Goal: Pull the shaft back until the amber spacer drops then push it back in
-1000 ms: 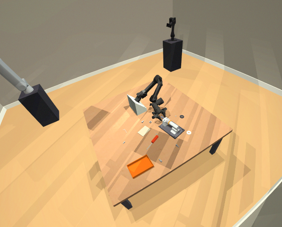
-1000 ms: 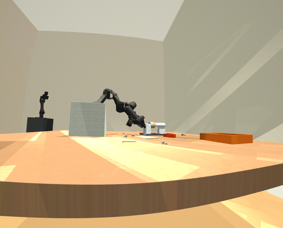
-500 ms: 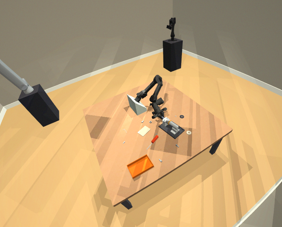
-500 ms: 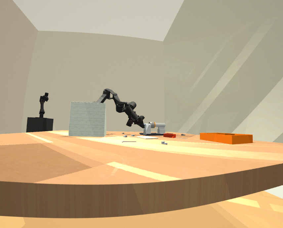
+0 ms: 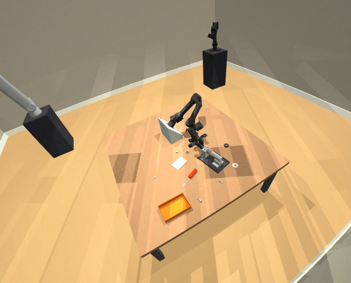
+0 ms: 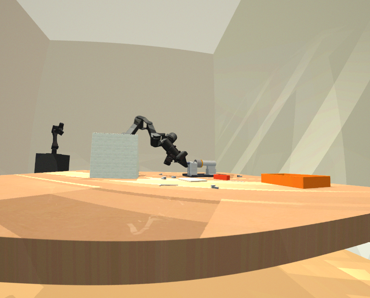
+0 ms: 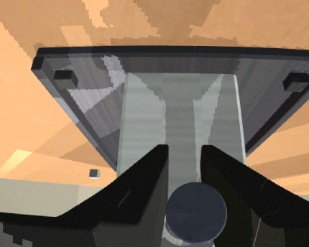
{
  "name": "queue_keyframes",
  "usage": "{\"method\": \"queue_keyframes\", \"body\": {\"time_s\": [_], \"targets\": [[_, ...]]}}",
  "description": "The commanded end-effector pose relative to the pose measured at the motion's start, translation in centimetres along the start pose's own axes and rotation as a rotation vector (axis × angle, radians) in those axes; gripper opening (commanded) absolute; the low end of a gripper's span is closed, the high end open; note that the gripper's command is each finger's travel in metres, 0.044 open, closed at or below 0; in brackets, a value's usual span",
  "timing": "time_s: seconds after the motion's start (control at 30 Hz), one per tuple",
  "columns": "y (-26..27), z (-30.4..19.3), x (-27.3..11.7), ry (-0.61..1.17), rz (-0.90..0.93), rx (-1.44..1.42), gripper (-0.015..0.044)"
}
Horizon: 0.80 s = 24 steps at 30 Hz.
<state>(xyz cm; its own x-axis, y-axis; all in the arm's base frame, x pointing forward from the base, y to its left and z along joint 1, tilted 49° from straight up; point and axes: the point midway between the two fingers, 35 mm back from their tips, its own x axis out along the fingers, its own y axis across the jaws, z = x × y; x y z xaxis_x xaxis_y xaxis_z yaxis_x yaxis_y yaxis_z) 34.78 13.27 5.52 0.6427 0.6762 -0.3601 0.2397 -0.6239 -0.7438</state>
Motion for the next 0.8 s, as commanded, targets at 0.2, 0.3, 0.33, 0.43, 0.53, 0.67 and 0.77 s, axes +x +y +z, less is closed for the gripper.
{"method": "queue_keyframes", "body": {"time_s": [0.2,0.3,0.33,0.43,0.53,0.67,0.77], "targets": [[0.06,0.45,-0.43,0.0,0.002,0.006,0.0],[0.06,0.44,-0.41,0.0,0.002,0.006,0.0],[0.06,0.43,-0.4,0.0,0.002,0.006,0.0],[0.06,0.45,-0.43,0.0,0.002,0.006,0.0],[0.06,0.47,-0.45,0.0,0.002,0.006,0.0],[0.06,0.51,-0.48,0.0,0.002,0.006,0.0],[0.06,0.53,-0.5,0.0,0.002,0.006,0.0]]}}
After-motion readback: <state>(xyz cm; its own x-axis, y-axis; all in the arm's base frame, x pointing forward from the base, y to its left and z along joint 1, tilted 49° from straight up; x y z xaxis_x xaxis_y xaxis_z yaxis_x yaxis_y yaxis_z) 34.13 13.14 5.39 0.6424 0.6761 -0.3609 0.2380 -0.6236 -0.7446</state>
